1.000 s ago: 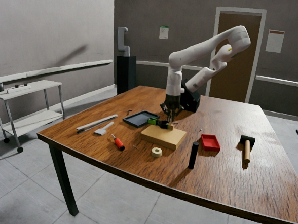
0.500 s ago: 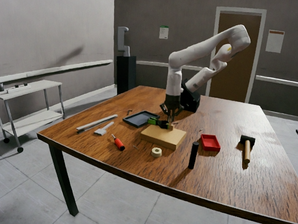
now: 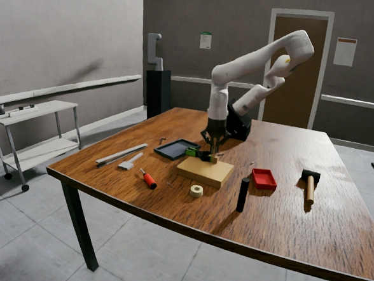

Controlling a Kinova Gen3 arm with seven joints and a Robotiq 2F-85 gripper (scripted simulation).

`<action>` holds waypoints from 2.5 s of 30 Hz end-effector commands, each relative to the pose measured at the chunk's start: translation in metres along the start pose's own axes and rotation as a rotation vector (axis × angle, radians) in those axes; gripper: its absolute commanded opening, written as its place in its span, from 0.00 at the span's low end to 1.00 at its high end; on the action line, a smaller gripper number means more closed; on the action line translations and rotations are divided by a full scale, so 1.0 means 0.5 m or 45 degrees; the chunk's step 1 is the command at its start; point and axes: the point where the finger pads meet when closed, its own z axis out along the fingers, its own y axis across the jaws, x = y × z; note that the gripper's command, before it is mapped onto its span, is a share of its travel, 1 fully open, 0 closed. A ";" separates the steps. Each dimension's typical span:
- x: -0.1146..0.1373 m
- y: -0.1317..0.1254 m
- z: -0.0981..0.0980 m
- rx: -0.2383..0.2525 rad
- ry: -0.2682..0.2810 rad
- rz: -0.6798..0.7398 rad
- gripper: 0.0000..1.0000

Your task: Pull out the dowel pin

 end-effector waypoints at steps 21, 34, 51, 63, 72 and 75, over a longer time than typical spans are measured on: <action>-0.001 -0.001 -0.003 0.002 -0.003 -0.216 0.10; -0.001 -0.001 -0.003 0.002 -0.003 -0.357 0.10; -0.001 -0.001 -0.004 0.002 -0.003 -0.329 0.10; -0.001 -0.001 -0.004 0.002 -0.003 -0.223 0.10; -0.001 -0.001 -0.005 0.002 -0.003 -0.150 0.10; -0.001 -0.001 -0.005 0.002 -0.003 -0.119 0.10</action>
